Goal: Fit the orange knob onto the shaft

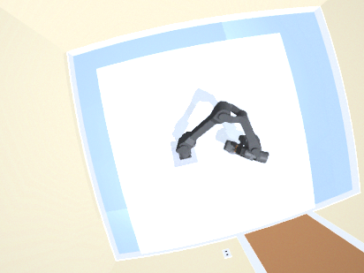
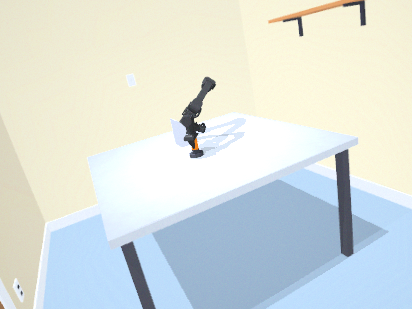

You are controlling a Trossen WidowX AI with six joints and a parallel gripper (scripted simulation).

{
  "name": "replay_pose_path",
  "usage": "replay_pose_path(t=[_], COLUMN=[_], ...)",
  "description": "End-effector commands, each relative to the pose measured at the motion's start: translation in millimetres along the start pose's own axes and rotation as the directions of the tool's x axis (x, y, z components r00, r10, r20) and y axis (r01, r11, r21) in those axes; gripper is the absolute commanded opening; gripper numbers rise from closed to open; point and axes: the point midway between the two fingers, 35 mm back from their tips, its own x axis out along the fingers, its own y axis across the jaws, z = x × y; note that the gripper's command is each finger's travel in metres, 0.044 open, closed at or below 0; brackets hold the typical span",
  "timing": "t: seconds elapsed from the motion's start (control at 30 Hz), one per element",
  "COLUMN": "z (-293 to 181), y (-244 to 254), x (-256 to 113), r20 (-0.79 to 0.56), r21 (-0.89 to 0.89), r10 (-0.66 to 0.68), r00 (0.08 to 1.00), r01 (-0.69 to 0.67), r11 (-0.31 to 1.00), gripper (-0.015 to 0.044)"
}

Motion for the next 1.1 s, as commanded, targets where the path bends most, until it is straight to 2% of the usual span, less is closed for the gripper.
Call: replay_pose_path(t=[0.0, 0.33, 0.57, 0.8, 1.07], z=[-0.1, -0.1, -0.1, -1.4, -3.0], y=[0.0, 0.0, -1.2, -1.7, -3.5], x=[-0.3, -0.3, -6.7, -91.5, -97.0], r20=[0.0, 0.0, -0.001, -0.006, -0.004], r21=[0.001, 0.001, 0.002, 0.007, 0.001], r10=[0.0, 0.0, -0.002, -0.005, -0.002], r00=[1.0, 1.0, 1.0, 1.0, 1.0], r01=[0.0, 0.0, 0.002, 0.005, 0.002], r11=[1.0, 1.0, 1.0, 1.0, 1.0], gripper=[0.0184, 0.044, 0.044, 0.044, 0.044])
